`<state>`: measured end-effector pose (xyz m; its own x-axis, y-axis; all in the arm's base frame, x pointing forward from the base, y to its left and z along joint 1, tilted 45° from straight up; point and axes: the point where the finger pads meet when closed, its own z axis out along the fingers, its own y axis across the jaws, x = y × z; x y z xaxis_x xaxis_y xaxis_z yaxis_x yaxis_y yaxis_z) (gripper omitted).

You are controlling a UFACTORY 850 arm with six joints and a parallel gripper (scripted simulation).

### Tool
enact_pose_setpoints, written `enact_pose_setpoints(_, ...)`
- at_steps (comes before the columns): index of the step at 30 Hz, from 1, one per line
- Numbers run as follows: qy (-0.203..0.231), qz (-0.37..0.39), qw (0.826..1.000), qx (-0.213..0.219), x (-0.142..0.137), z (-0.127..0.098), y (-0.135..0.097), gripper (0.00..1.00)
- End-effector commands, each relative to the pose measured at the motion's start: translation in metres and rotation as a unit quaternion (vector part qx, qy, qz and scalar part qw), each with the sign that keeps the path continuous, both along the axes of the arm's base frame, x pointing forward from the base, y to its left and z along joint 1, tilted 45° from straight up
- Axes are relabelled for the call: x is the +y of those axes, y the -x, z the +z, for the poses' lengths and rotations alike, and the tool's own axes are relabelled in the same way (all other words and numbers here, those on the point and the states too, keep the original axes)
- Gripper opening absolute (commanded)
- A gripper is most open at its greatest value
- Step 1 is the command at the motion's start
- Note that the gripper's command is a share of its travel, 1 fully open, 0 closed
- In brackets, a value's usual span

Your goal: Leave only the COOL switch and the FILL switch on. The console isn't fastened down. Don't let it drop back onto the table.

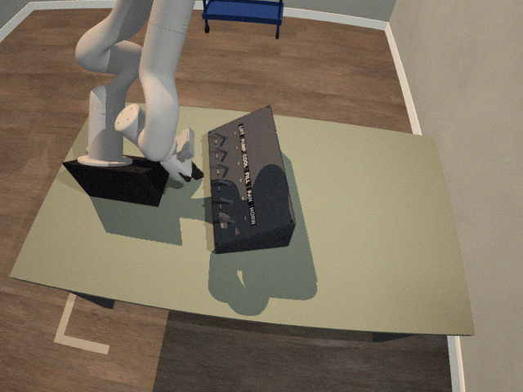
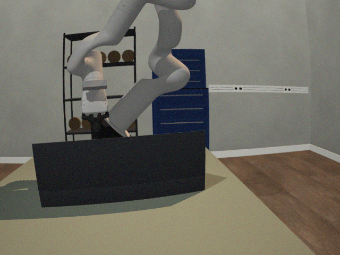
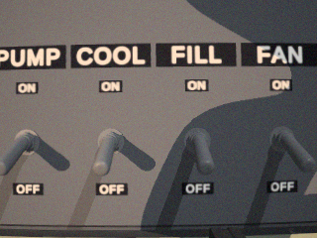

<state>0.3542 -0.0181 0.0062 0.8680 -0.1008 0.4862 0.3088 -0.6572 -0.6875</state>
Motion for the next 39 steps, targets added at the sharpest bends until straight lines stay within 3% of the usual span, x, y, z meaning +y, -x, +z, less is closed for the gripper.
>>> enact_pose_setpoints(1, 0.0, 0.0, 1.0, -0.001, 0.01, -0.008, -0.007, 0.0)
enact_pose_setpoints(20, 0.0, 0.0, 1.0, -0.001, 0.046, -0.032, -0.025, 0.0)
enact_pose_setpoints(39, 0.0, 0.0, 1.0, -0.001, 0.049, -0.035, -0.027, 0.0)
